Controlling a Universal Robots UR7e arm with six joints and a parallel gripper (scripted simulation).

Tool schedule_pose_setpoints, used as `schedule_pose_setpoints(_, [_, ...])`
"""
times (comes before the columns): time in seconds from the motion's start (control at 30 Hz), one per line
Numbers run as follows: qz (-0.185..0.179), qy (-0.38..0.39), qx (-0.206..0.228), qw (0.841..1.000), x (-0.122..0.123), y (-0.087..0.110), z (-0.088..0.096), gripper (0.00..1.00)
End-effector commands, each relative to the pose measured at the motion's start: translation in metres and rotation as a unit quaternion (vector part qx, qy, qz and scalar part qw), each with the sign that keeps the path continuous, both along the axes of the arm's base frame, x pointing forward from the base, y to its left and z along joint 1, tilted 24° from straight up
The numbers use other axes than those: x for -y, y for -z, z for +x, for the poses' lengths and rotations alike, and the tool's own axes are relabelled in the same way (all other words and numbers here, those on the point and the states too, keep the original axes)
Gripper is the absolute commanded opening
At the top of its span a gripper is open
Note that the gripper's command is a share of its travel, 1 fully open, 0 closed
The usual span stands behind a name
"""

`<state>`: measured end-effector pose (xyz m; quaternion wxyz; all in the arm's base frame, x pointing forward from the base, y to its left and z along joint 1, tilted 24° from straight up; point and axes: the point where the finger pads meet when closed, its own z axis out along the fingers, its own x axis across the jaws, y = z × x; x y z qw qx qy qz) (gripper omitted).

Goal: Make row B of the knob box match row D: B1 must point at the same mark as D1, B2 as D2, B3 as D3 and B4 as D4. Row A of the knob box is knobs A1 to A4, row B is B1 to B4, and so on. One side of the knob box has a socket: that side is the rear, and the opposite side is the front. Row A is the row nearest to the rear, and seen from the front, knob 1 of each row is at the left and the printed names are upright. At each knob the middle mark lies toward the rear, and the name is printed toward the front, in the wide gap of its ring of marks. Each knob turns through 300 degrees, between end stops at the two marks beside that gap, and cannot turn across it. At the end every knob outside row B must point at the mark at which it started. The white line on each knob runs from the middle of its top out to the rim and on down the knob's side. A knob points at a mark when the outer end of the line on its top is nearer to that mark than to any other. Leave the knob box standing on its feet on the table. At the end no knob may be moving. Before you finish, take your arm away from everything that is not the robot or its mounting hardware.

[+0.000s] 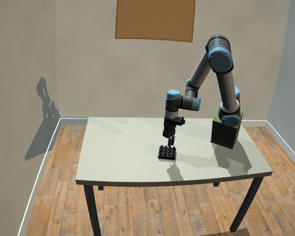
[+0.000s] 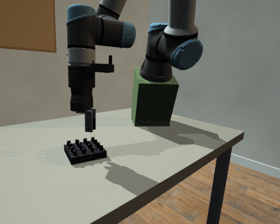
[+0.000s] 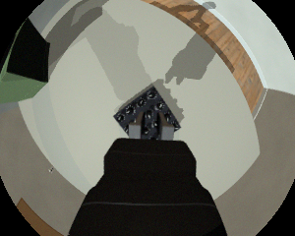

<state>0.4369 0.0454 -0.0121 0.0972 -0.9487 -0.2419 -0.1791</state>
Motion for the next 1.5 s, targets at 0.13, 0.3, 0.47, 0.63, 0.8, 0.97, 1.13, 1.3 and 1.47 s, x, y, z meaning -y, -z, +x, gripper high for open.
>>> schedule_pose_setpoints(0.13, [-0.027,-0.094,0.029,0.995,0.0060,-0.0019,0.0008,0.46])
schedule_pose_setpoints(0.3, [-0.031,-0.108,0.033,0.993,0.0067,-0.0019,0.0006,0.46])
schedule_pose_setpoints(0.47, [-0.036,-0.122,0.037,0.991,0.0071,-0.0020,0.0005,0.46])
schedule_pose_setpoints(0.63, [-0.037,-0.126,0.038,0.991,0.0070,-0.0016,-0.0002,0.46])
schedule_pose_setpoints(0.8, [-0.037,-0.126,0.038,0.991,0.0070,-0.0015,-0.0003,0.46])
schedule_pose_setpoints(0.97, [-0.037,-0.126,0.038,0.991,0.0070,-0.0016,-0.0002,0.46])
schedule_pose_setpoints(1.13, [-0.037,-0.126,0.038,0.991,0.0070,-0.0016,-0.0002,0.46])
schedule_pose_setpoints(1.3, [-0.037,-0.126,0.038,0.991,0.0070,-0.0016,-0.0002,0.46])
schedule_pose_setpoints(1.47, [-0.037,-0.126,0.038,0.991,0.0070,-0.0016,-0.0002,0.46])
